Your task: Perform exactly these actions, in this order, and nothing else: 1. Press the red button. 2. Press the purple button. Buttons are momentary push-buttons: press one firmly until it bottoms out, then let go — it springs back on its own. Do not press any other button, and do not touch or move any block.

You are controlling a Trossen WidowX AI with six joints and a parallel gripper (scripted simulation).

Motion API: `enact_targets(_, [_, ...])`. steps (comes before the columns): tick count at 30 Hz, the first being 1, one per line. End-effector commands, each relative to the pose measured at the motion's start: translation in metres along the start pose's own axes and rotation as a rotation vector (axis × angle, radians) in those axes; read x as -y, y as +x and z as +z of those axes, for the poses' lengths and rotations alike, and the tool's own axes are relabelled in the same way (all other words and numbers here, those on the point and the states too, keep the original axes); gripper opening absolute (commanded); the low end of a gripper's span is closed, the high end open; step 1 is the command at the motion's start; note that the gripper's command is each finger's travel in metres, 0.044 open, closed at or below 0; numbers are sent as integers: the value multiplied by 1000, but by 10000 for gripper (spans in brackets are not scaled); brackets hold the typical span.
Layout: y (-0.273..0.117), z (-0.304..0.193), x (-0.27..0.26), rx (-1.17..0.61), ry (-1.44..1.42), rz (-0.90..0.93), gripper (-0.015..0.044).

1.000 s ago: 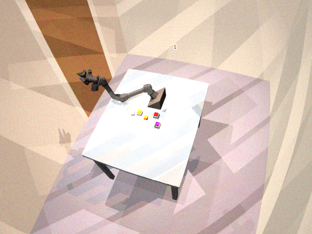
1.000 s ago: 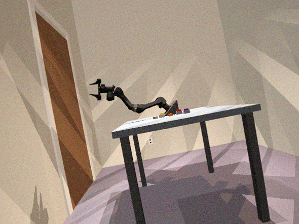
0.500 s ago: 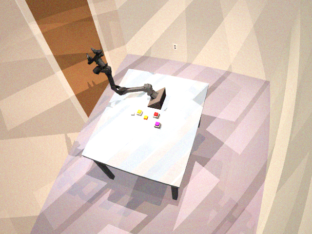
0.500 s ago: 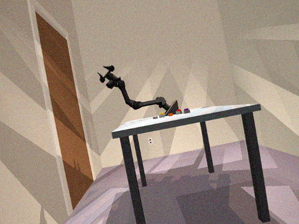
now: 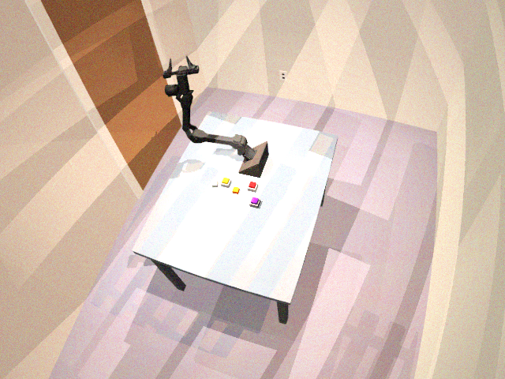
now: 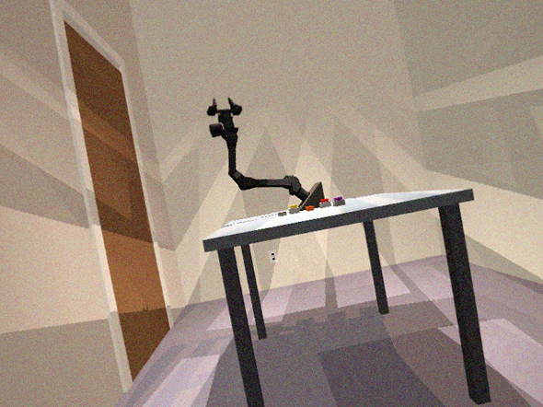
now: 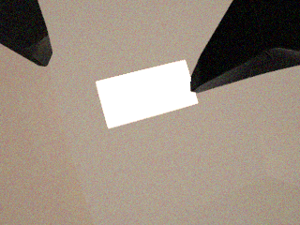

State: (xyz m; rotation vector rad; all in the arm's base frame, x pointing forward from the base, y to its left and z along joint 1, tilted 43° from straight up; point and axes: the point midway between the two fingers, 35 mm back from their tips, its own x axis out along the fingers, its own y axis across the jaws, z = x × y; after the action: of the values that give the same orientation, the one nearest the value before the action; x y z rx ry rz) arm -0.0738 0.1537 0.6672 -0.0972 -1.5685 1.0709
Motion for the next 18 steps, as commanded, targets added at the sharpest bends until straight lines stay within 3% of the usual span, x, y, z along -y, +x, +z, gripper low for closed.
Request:
enact_targets(1, [12,-38,-66,-139,123,166,400])
enact_targets(9, [-3,-117,-174,-475,350,397,400])
enact_targets(18, [-71,-210,-273,-973,585,530,400])
